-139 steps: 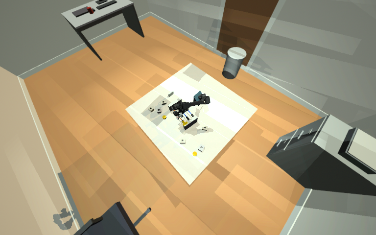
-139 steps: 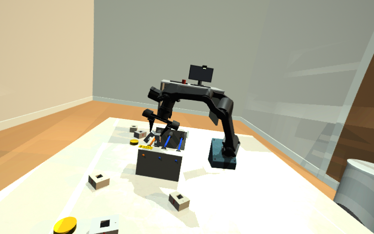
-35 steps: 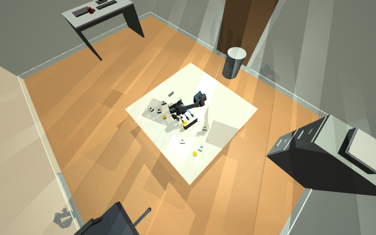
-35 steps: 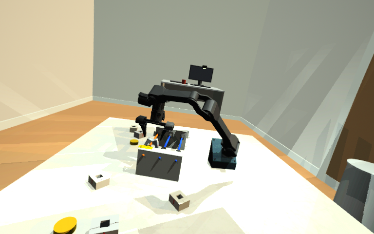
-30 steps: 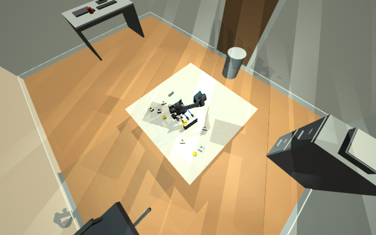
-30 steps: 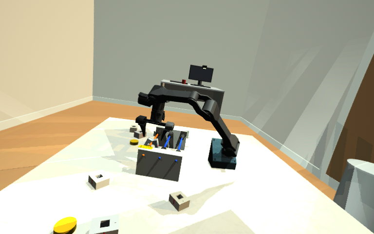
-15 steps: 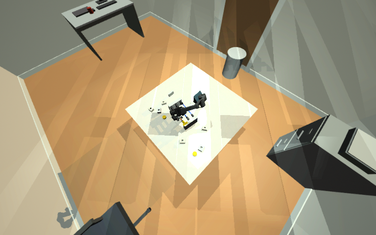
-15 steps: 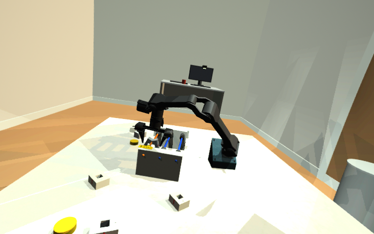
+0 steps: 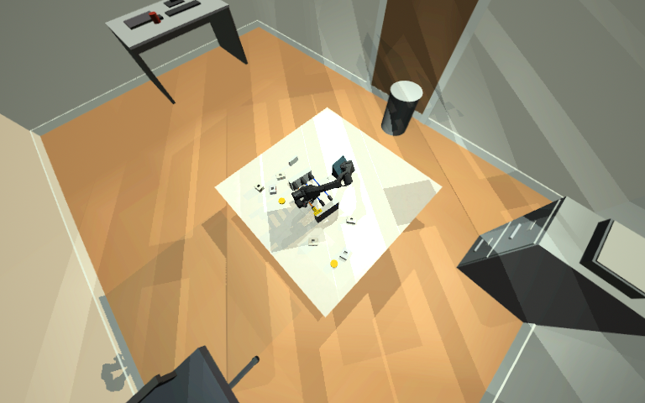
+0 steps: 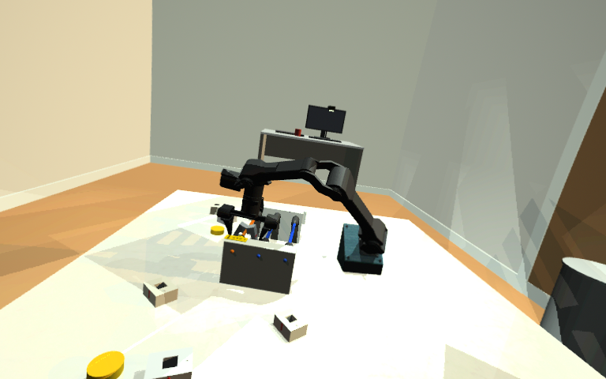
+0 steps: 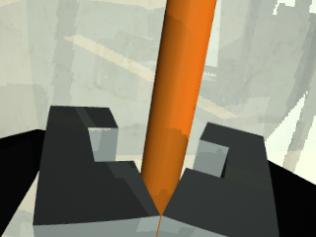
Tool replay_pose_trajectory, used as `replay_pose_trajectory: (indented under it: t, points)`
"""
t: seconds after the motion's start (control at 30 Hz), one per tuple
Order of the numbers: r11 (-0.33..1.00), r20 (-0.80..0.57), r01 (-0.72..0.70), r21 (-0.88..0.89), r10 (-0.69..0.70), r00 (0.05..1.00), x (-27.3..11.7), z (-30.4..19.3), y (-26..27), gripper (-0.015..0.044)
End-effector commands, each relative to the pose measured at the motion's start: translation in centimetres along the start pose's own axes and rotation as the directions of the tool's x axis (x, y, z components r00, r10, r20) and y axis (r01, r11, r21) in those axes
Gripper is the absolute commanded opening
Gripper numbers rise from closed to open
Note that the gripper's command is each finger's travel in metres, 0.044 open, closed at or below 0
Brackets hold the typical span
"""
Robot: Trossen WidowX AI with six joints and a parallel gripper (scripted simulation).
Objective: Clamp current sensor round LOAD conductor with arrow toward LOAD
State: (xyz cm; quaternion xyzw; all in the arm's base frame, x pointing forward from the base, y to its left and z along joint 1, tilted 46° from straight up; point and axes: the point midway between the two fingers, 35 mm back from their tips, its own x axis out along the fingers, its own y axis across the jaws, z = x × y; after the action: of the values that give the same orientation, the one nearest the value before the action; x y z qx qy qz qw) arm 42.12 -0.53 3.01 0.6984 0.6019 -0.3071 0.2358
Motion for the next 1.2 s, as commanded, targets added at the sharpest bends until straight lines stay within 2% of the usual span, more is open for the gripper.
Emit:
replay_pose_trajectory:
  t: [0.0, 0.77, 1.13, 1.17]
  points:
    - [1.0, -0.005, 0.001, 0.009, -0.001, 1.0, 0.52, 0.01, -0.06, 0.044]
    - [1.0, 0.0, 0.001, 0.0, -0.001, 1.0, 0.13, -0.01, -0.02, 0.0287]
    - [1.0, 0.0, 0.001, 0.0, -0.001, 1.0, 0.13, -0.01, -0.02, 0.0]
    - [1.0, 0.0, 0.001, 0.0, -0.001, 1.0, 0.13, -0.01, -0.02, 0.0]
